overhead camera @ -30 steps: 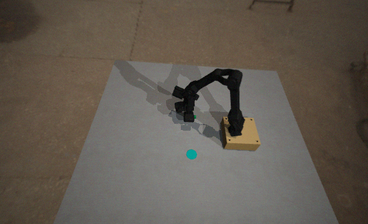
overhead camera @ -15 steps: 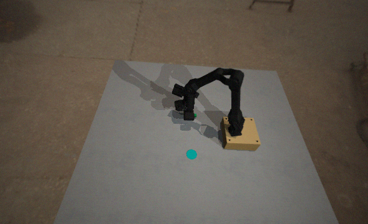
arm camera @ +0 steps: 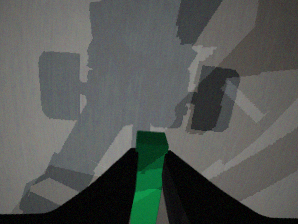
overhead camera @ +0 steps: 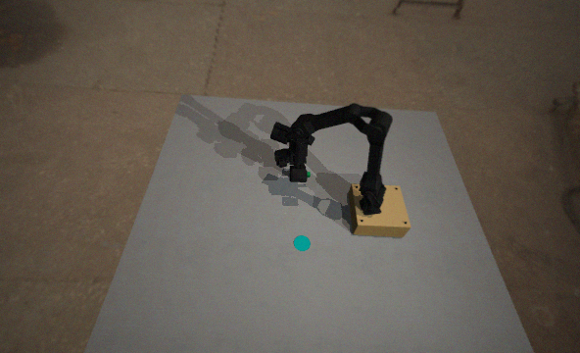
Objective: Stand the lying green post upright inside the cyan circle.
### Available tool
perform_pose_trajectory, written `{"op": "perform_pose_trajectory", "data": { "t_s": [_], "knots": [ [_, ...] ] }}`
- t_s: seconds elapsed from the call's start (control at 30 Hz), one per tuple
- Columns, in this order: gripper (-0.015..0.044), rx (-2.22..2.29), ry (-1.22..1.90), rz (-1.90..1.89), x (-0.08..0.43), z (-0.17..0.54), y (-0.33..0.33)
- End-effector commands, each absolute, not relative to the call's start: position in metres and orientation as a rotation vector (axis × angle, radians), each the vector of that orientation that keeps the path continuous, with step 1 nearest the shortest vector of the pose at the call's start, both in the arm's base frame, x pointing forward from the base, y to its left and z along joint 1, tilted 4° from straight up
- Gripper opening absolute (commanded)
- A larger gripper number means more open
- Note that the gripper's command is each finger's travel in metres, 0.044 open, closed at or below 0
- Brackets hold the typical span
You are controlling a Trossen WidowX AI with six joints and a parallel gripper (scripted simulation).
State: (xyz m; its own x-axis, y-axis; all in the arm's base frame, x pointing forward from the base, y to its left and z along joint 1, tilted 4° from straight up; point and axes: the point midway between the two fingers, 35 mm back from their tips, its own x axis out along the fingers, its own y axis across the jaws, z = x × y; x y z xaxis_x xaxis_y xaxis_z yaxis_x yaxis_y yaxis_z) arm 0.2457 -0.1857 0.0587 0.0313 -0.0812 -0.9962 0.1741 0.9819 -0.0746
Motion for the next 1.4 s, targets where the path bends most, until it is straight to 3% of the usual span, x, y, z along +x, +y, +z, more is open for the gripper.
{"op": "perform_pose_trajectory", "data": {
  "t_s": [0.0, 0.53, 1.37],
  "knots": [
    [0.0023, 0.076, 1.517, -0.201, 0.246, 0.076, -0.184],
    [0.0023, 0.069, 1.518, -0.193, 0.241, 0.112, -0.176],
    [0.0023, -0.191, 1.529, 0.077, 0.274, 0.113, -0.102]
  ]
}}
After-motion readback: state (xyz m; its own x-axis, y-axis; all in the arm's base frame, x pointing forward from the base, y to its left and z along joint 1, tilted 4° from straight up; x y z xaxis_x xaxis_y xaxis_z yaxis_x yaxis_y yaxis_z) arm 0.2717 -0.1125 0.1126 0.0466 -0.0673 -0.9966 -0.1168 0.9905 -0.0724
